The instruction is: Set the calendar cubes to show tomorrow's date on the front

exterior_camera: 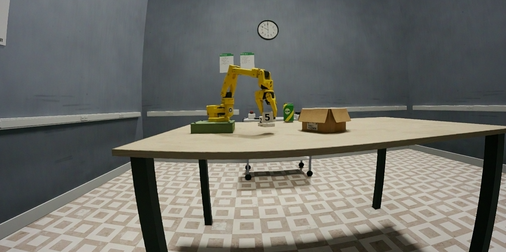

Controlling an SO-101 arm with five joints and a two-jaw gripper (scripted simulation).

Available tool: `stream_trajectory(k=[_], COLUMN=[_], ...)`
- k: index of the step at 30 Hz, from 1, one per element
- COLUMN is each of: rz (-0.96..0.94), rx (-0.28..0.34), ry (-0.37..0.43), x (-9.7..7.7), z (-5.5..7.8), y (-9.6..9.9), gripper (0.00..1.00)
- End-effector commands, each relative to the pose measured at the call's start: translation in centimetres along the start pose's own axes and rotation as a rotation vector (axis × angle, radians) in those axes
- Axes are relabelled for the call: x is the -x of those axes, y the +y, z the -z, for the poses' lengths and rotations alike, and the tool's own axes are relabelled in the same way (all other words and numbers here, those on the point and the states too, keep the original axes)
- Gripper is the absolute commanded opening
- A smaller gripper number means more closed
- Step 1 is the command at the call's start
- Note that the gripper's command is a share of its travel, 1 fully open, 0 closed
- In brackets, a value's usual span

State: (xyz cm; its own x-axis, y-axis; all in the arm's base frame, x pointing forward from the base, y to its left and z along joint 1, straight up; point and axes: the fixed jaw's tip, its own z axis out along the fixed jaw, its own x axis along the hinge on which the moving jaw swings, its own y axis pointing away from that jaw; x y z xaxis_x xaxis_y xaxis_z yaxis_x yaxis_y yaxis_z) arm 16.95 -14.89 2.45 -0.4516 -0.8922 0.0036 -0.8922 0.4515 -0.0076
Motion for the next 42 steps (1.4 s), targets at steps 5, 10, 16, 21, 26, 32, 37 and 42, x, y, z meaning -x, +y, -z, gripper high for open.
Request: stream_trajectory(k=[5,10,16,21,26,32,37,42], rz=[-0.254,-0.428,-0.564,-0.729,-0.884,-0.998,-1.127,-1.239], rx=[0.013,0.013,0.013,0.013,0.013,0.013,0.012,0.012], ry=[-0.003,-0.001,0.000,0.001,0.002,0.003,0.004,0.005], x=[2.0,3.4,4.5,5.8,7.1,8.0,9.1,10.0], z=[-0.1,-0.2,-0.2,-0.3,-0.4,-0.4,-0.5,-0.6], y=[-0.8,-1.2,-1.5,-1.8,-2.1,-2.3,-2.4,-2.5], gripper=[0.00,0.00,0.00,0.00,0.00,0.00,0.00,0.00])
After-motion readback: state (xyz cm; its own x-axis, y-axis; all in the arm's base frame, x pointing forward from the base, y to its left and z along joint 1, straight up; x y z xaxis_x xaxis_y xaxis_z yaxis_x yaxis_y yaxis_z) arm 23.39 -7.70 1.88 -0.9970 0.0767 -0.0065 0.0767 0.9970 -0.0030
